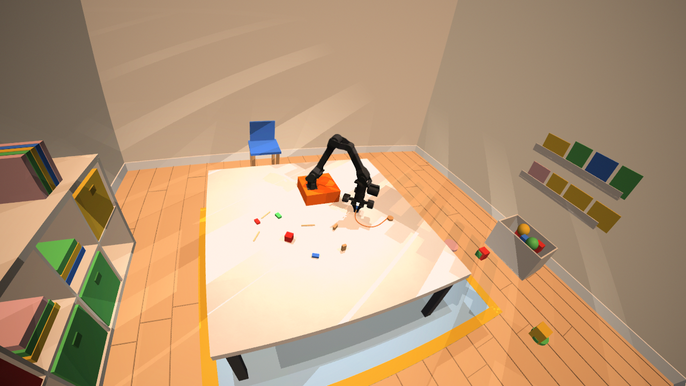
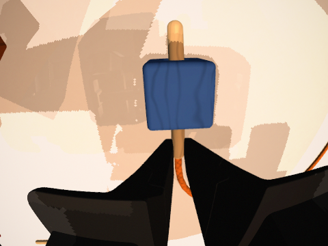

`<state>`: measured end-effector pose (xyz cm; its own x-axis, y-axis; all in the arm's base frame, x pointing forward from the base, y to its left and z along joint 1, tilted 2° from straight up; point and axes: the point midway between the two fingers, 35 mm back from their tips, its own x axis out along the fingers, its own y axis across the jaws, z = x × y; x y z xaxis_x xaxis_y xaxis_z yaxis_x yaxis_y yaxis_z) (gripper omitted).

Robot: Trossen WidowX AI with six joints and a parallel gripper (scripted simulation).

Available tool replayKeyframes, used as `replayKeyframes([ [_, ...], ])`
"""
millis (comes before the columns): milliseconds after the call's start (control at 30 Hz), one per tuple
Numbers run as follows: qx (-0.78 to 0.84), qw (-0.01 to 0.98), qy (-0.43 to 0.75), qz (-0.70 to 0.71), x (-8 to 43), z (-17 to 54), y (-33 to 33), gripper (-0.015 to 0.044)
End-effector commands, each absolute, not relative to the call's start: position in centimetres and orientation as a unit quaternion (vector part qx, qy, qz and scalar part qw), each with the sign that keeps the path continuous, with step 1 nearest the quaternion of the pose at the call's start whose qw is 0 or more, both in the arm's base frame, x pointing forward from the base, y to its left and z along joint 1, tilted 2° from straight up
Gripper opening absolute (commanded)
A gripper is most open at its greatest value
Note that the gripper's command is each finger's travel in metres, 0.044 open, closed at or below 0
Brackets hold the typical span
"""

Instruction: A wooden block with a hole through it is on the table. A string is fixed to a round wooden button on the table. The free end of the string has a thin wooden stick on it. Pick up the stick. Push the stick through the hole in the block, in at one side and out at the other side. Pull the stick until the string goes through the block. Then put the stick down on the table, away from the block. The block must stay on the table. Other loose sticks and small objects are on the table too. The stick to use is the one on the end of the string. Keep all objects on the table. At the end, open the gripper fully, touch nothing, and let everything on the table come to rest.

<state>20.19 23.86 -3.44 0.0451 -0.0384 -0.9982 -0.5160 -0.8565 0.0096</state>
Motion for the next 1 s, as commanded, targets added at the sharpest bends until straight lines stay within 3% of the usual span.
replayKeyframes([
  [0,-0.699,0.181,0.199,0.662,19.7,-3.5,24.1,0.0000],
  [100,-0.699,0.181,0.199,0.662,19.6,-3.5,24.2,0.0000],
  [267,-0.700,0.180,0.197,0.662,19.8,-3.4,24.1,0.0124],
  [400,-0.700,0.180,0.197,0.662,19.9,-2.5,24.3,0.0124],
  [567,-0.700,0.180,0.197,0.662,19.7,4.3,24.4,0.0124],
  [833,-0.702,0.191,0.194,0.658,19.9,4.8,24.7,0.0124],
  [967,-0.663,0.296,0.294,0.622,19.5,4.7,24.9,0.0124],
])
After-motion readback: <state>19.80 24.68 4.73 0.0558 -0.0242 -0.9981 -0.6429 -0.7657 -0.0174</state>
